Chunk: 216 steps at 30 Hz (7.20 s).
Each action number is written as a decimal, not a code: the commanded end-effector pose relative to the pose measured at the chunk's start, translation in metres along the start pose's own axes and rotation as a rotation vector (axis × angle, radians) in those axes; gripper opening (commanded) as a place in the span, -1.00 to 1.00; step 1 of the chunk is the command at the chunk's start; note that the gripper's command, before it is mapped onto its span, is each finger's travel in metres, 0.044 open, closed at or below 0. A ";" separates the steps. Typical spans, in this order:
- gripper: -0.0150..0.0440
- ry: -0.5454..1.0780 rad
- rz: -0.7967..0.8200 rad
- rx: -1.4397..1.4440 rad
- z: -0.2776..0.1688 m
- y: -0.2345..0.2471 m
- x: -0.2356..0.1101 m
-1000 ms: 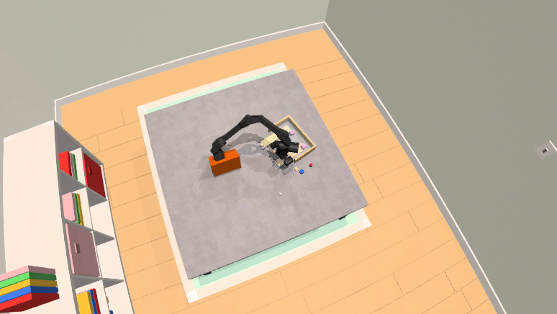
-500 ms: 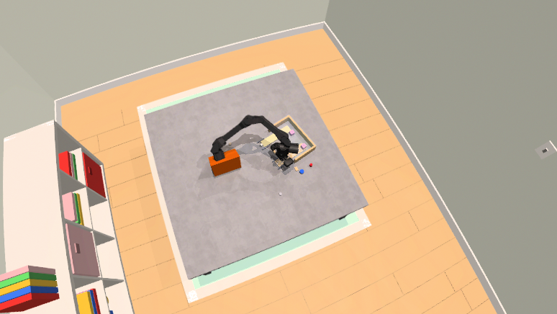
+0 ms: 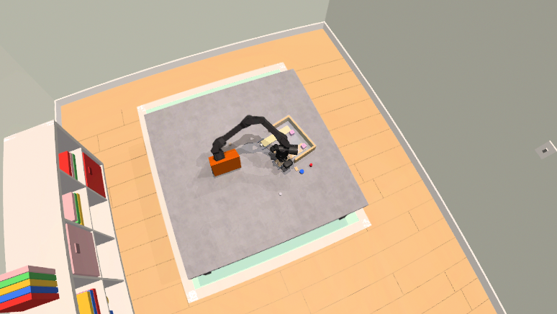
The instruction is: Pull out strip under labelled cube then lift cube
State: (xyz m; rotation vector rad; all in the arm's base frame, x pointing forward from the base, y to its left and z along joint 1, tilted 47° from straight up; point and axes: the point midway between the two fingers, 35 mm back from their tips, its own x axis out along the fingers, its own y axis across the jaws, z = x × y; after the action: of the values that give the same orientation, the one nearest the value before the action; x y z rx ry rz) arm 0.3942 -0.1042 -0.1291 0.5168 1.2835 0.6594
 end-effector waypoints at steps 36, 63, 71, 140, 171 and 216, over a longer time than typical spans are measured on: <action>-0.49 -0.002 0.008 0.010 -0.003 0.003 0.016; -0.49 -0.002 0.008 0.010 -0.013 0.002 0.018; -0.49 -0.001 0.008 0.010 -0.025 0.001 0.019; -0.49 0.002 0.007 0.013 -0.133 0.002 0.020; -0.49 0.004 0.005 0.014 -0.183 0.003 0.020; 1.00 0.001 0.005 -0.026 -0.075 -0.005 -0.030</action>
State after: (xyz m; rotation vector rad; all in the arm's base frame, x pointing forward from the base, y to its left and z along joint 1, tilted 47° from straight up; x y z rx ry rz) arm 0.3069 -0.1264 -0.1309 0.4974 1.2812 0.6849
